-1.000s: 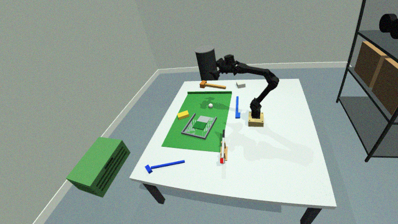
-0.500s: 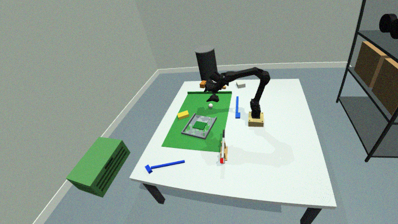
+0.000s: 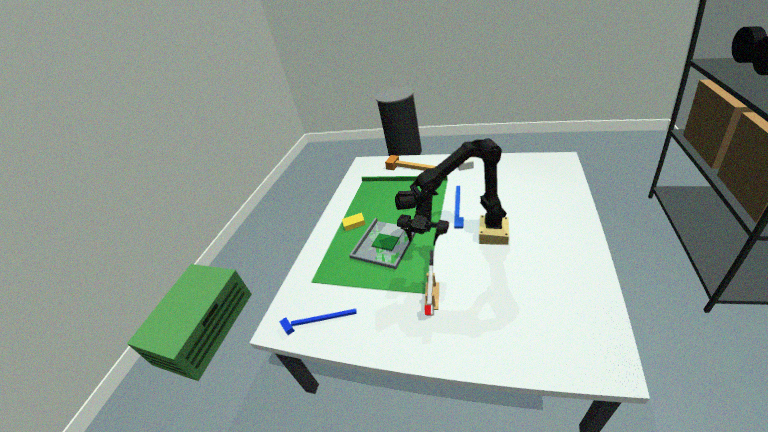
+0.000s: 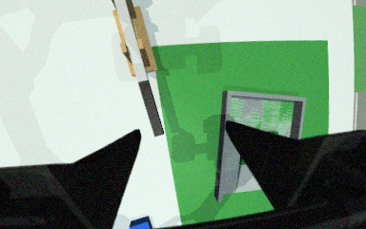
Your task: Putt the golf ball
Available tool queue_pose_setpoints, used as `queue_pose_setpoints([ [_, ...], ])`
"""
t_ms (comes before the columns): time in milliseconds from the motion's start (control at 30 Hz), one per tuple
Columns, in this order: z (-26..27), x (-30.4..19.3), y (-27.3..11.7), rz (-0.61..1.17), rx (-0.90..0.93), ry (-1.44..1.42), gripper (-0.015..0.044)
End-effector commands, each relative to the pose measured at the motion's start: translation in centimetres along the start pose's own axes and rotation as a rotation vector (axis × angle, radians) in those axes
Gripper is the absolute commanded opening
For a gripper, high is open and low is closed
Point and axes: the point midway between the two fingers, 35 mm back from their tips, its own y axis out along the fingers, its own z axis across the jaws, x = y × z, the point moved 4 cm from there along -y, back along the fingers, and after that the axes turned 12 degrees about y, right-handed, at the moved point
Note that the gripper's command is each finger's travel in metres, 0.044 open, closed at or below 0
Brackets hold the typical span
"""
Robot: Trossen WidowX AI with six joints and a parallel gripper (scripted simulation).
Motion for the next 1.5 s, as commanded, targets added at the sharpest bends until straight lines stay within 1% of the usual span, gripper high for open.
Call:
queue_pose_setpoints([
  [0,2.9,0.9,2.2,0.049,0.142,-0.148,0.0440],
  [367,3.0,1.0,2.3,0.049,0.142,-0.148,0.0440],
  [533,3.1,0.4,4.3,0.049,0.143,-0.148,0.0440],
  [767,3.2,0.4,4.6,0.049,0.143,-0.148,0.0440],
  [933,3.3,-0.2,6.6,0.049,0.143,-0.148,0.0440],
  [1233,3.3,-0.3,6.9,0.049,0.143,-0.148,0.0440],
  [1467,3.3,-0.6,7.8,0.049,0.143,-0.148,0.0440],
])
